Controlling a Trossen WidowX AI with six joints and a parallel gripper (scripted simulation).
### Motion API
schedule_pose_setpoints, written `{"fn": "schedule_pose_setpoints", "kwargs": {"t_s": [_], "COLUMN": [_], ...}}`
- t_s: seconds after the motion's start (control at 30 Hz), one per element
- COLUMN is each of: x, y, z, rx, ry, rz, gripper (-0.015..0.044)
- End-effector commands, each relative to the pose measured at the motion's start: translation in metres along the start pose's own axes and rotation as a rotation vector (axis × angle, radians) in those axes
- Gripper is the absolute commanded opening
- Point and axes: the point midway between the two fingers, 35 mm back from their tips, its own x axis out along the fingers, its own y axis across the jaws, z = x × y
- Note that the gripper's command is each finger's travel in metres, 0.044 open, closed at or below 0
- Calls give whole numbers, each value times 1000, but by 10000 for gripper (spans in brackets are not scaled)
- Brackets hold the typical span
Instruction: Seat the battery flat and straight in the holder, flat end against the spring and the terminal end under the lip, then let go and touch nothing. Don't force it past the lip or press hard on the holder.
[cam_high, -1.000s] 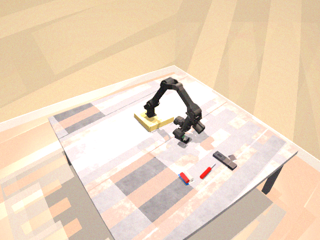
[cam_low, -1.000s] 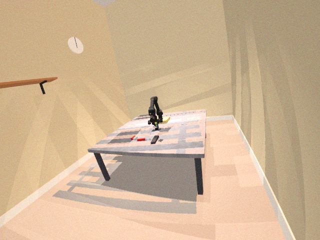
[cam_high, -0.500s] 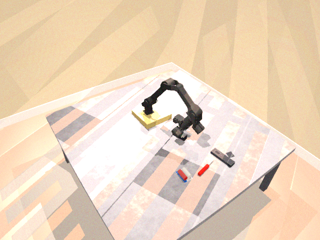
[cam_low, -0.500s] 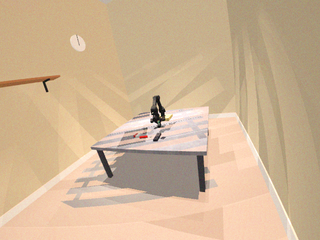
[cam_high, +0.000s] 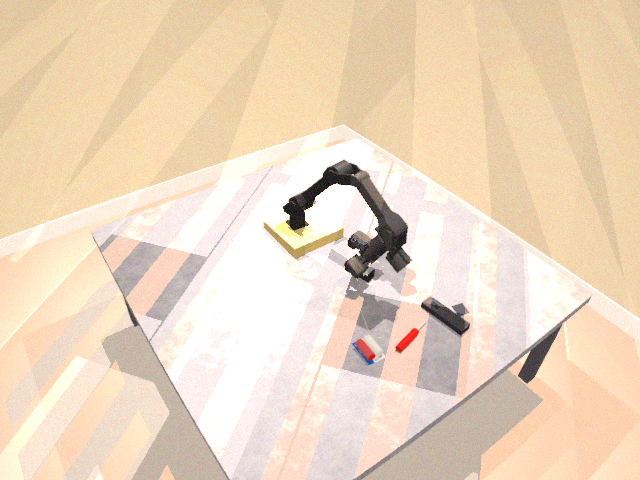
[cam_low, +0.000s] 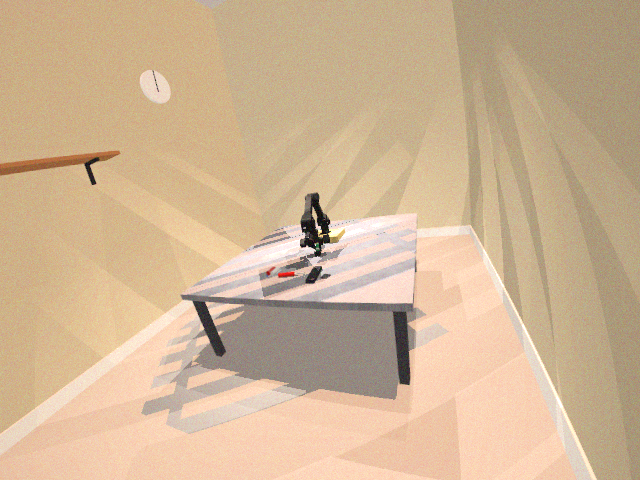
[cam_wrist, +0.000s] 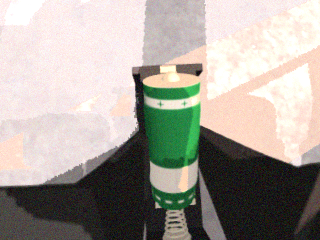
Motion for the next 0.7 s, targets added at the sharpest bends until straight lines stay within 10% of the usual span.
{"fn": "schedule_pose_setpoints", "kwargs": {"t_s": [0.0,0.67], "x": [-2,-7], "y": [0,0], "z": [-4,-13], "rx": [4,3], "ry": [8,11], "rz": [-2,-4], "gripper": [85,85]}}
